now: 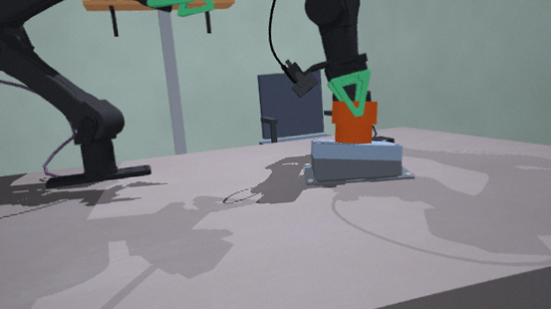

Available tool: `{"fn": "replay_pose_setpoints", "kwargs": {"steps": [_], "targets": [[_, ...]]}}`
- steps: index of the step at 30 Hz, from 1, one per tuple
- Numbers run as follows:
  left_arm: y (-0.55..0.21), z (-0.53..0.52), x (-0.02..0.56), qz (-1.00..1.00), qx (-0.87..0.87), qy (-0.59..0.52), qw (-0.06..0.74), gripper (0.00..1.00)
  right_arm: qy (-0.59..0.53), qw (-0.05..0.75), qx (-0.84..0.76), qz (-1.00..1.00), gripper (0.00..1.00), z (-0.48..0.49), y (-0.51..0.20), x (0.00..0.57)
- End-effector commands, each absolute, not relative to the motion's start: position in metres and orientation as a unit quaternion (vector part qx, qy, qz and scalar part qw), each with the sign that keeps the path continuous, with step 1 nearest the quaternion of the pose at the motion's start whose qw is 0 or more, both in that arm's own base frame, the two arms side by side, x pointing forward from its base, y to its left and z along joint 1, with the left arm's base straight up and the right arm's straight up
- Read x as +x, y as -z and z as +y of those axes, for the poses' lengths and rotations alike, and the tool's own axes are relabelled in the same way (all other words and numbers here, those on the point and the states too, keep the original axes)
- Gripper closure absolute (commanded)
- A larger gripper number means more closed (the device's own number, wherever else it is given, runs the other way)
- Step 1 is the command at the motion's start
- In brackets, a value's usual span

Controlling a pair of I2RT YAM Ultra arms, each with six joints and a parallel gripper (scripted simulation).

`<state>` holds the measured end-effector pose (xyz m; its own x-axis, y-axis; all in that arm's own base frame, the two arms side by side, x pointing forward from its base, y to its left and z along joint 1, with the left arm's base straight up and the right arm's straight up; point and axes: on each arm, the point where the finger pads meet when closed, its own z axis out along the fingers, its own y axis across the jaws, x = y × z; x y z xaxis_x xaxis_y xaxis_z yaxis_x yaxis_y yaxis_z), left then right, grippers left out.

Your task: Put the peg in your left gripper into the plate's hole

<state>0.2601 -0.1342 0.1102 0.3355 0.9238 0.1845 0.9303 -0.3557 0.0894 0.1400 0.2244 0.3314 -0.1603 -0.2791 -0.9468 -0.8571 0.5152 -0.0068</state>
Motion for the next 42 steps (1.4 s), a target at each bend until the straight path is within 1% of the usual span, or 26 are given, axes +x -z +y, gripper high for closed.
{"fn": "replay_pose_setpoints", "kwargs": {"steps": [1, 8, 10, 14, 22, 42], "targets": [[-0.107, -0.14, 0.262, -0.564, -0.82, 0.098, 0.005, 0.6, -0.276, 0.492, -0.406, 0.718, 0.0, 0.221, -0.319, 0.137], [-0.118, -0.138, 0.262, -0.566, -0.818, 0.102, -0.004, 0.6, -0.276, 0.492, -0.406, 0.718, 0.0, 0.221, -0.319, 0.137], [-0.116, -0.137, 0.257, -0.56, -0.823, 0.093, 0.011, 0.6, -0.276, 0.492, -0.406, 0.718, 0.0, 0.221, -0.319, 0.137], [-0.121, -0.139, 0.265, -0.567, -0.817, 0.103, 0.0, 0.6, -0.276, 0.492, -0.406, 0.718, 0.0, 0.221, -0.319, 0.137], [-0.119, -0.137, 0.252, -0.565, -0.82, 0.094, 0.007, 0.6, -0.276, 0.492, -0.406, 0.718, 0.0, 0.221, -0.319, 0.137], [-0.12, -0.137, 0.26, -0.564, -0.82, 0.095, 0.006, 0.6, -0.276, 0.492, -0.406, 0.718, 0.0, 0.221, -0.319, 0.137]]}}
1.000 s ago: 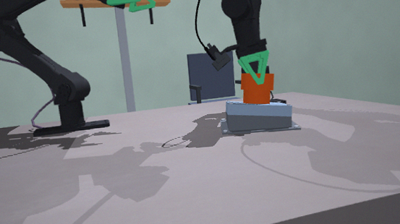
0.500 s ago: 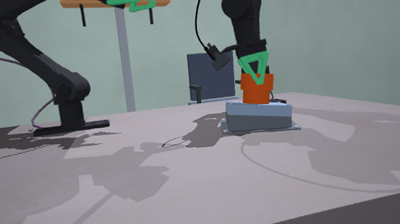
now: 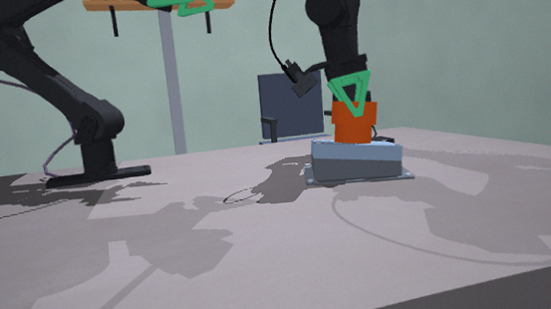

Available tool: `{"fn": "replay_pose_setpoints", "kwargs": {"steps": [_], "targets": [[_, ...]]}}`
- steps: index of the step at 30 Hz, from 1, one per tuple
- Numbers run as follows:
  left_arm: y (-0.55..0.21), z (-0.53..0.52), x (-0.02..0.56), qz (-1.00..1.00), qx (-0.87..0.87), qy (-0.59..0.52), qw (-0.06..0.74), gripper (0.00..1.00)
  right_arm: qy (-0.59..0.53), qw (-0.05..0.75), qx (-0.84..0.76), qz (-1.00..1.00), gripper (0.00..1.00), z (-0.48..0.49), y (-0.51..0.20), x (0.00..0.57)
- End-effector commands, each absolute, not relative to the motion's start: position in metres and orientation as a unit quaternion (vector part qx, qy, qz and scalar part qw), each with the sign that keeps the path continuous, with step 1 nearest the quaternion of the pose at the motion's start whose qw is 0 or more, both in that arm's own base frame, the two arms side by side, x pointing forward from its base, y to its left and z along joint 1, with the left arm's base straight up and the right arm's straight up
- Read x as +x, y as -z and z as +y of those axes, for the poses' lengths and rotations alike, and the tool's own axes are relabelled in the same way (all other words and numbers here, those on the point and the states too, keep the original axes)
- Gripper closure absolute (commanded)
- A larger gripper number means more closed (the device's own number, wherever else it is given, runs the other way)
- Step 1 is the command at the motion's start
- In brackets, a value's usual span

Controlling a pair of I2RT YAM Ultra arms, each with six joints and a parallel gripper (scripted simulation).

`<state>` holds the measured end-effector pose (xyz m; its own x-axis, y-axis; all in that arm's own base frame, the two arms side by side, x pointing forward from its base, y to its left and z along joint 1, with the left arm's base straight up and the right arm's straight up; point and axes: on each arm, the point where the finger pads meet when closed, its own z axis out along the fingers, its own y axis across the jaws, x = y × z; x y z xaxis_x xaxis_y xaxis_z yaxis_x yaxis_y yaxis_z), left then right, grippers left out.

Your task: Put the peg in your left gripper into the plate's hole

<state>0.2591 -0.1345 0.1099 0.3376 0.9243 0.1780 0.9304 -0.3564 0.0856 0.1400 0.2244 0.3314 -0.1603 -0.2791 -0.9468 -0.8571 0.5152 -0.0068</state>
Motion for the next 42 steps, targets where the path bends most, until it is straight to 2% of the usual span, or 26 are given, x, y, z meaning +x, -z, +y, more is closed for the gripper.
{"fn": "replay_pose_setpoints", "kwargs": {"steps": [1, 41, 42], "targets": [[-0.117, -0.138, 0.262, -0.563, -0.821, 0.095, 0.008, 0.6, -0.276, 0.492, -0.406, 0.718, 0.0, 0.221, -0.319, 0.137], [-0.097, -0.139, 0.264, -0.565, -0.818, 0.111, 0.004, 0.6, -0.276, 0.492, -0.406, 0.718, 0.0, 0.221, -0.319, 0.137], [-0.099, -0.139, 0.264, -0.565, -0.817, 0.112, 0.0, 0.49, -0.276, 0.492, -0.406, 0.718, 0.0, 0.221, -0.319, 0.137]]}}
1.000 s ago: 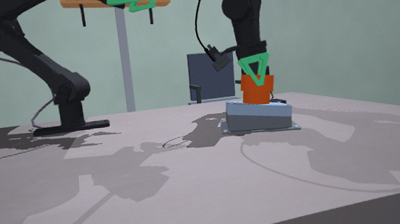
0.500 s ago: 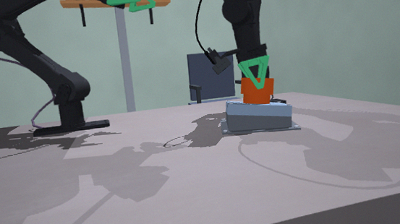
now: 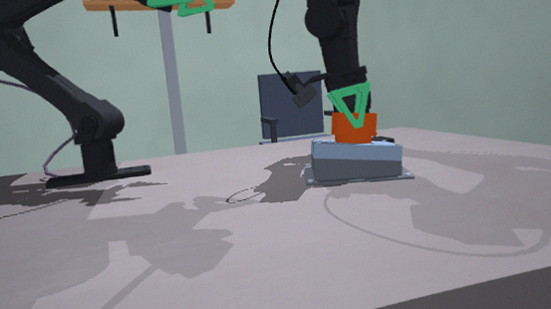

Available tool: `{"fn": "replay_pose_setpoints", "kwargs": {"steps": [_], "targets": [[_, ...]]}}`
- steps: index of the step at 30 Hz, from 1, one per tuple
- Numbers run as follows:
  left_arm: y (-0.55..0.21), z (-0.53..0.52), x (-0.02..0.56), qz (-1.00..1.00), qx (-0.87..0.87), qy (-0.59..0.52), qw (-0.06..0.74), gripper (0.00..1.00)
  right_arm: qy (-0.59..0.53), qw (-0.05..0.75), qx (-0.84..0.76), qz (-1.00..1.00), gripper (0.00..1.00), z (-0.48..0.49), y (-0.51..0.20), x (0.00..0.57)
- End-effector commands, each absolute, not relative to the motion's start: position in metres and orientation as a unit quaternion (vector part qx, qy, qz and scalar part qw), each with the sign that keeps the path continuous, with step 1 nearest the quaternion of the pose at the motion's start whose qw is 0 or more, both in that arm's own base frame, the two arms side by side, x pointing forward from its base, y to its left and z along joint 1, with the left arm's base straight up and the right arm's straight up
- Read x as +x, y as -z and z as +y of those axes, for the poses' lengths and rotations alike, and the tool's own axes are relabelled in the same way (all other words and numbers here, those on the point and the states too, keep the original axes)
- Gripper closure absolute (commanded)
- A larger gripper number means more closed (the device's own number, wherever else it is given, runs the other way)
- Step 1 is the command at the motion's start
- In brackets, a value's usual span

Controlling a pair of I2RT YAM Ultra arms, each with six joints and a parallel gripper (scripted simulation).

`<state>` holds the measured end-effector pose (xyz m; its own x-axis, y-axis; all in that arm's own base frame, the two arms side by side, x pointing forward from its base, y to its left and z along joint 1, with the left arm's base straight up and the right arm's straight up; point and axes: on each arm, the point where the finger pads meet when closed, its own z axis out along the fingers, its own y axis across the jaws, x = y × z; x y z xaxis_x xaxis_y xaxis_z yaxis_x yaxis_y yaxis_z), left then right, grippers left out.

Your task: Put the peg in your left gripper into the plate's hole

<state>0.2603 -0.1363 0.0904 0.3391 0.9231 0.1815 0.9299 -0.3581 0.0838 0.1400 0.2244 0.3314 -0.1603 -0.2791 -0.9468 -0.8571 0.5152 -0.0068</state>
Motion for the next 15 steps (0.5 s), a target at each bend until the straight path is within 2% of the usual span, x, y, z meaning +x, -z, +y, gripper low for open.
{"fn": "replay_pose_setpoints", "kwargs": {"steps": [1, 2, 4, 10, 15], "targets": [[-0.099, -0.139, 0.264, -0.565, -0.817, 0.112, 0.0, 0.49, -0.276, 0.492, -0.406, 0.718, 0.0, 0.221, -0.319, 0.137], [-0.099, -0.139, 0.264, -0.565, -0.817, 0.112, 0.0, 0.49, -0.276, 0.492, -0.406, 0.718, 0.0, 0.221, -0.319, 0.137], [-0.114, -0.141, 0.262, -0.567, -0.815, 0.118, -0.009, 0.29, -0.276, 0.492, -0.406, 0.718, 0.0, 0.221, -0.319, 0.137], [-0.148, -0.146, 0.261, -0.568, -0.813, 0.125, -0.027, 0.29, -0.276, 0.492, -0.406, 0.718, 0.0, 0.221, -0.319, 0.137], [-0.132, -0.145, 0.255, -0.565, -0.819, 0.102, 0.013, 0.29, -0.276, 0.492, -0.406, 0.718, 0.0, 0.221, -0.319, 0.137]]}}
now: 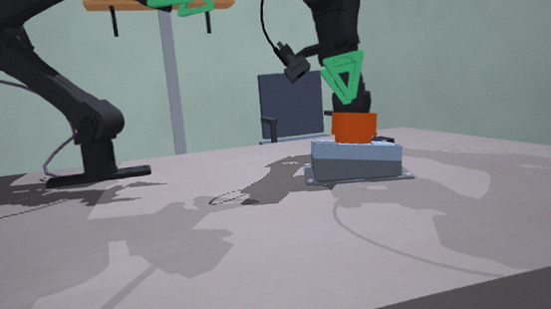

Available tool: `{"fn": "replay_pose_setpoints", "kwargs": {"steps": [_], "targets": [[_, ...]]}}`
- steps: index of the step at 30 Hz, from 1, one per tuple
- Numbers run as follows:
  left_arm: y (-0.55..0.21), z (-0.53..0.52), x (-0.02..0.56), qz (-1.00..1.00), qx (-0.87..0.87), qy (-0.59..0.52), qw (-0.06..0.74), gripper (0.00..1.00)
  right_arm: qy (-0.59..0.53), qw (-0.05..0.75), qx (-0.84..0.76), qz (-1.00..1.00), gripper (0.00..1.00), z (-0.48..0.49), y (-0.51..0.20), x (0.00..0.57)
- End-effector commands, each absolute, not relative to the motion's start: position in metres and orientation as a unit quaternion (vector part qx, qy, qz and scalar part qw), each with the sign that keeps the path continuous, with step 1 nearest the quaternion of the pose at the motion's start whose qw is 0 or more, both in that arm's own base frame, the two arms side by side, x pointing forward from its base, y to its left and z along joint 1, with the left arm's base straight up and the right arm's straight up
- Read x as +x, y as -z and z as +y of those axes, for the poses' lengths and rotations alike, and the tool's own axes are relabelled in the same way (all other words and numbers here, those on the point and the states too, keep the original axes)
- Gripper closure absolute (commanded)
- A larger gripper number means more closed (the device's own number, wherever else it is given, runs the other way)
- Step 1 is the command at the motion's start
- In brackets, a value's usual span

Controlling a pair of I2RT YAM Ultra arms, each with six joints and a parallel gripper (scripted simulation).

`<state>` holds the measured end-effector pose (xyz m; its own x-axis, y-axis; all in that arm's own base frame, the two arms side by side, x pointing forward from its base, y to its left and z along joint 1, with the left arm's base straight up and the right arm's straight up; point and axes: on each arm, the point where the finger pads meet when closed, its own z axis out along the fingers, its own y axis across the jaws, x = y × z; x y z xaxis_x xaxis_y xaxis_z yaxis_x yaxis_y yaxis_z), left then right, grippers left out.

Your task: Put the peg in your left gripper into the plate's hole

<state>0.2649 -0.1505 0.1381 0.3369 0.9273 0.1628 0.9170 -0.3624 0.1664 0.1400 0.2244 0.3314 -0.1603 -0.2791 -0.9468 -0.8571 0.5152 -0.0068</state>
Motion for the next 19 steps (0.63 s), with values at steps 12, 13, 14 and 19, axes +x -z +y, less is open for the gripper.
{"fn": "replay_pose_setpoints", "kwargs": {"steps": [12, 13, 14, 19], "targets": [[-0.1325, -0.1442, 0.2551, 0.566, 0.818, -0.102, -0.008, 0.29, -0.276, 0.492, -0.406, 0.718, 0.0, 0.2206, -0.3191, 0.1373], [-0.1325, -0.1442, 0.2551, 0.566, 0.818, -0.102, -0.008, 0.29, -0.276, 0.492, -0.406, 0.718, 0.0, 0.2206, -0.3191, 0.1373], [-0.1325, -0.1442, 0.2551, 0.566, 0.818, -0.102, -0.008, 0.29, -0.276, 0.492, -0.406, 0.718, 0.0, 0.2206, -0.3191, 0.1373], [-0.1325, -0.1442, 0.2551, 0.566, 0.818, -0.102, -0.008, 0.29, -0.276, 0.492, -0.406, 0.718, 0.0, 0.2206, -0.3191, 0.1373]]}}
